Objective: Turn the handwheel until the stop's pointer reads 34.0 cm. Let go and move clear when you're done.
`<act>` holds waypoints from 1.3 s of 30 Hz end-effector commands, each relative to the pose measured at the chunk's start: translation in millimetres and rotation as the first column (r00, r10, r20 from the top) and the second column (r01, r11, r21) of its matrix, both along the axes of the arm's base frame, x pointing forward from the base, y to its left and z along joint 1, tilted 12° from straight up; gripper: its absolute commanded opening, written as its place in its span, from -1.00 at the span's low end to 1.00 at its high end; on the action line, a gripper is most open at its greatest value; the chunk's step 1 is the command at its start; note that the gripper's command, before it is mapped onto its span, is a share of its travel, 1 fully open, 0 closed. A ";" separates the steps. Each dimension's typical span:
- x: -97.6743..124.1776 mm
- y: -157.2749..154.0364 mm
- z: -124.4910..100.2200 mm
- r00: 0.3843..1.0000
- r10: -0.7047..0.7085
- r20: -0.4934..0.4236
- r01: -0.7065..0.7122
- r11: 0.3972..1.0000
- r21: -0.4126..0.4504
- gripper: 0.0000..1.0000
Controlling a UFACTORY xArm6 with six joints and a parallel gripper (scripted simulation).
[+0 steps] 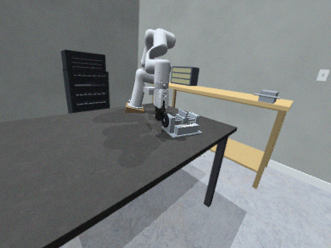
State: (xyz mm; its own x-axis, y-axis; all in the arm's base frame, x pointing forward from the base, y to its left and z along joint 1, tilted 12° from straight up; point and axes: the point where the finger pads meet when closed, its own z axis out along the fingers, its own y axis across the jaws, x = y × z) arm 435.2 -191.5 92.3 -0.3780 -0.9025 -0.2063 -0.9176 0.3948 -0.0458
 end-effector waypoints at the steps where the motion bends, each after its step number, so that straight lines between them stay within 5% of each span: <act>1: 2.6 -1.2 0.9 1.000 0.000 0.003 0.000 1.000 -0.002 -0.88; 39: 23.0 -5.4 -18.3 1.000 0.000 0.003 0.000 1.000 -0.002 -0.88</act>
State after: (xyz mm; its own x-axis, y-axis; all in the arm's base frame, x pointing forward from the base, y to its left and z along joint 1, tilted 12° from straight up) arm 455.6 -196.9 78.1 -0.3779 -0.9027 -0.2059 -0.9174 0.3951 -0.0481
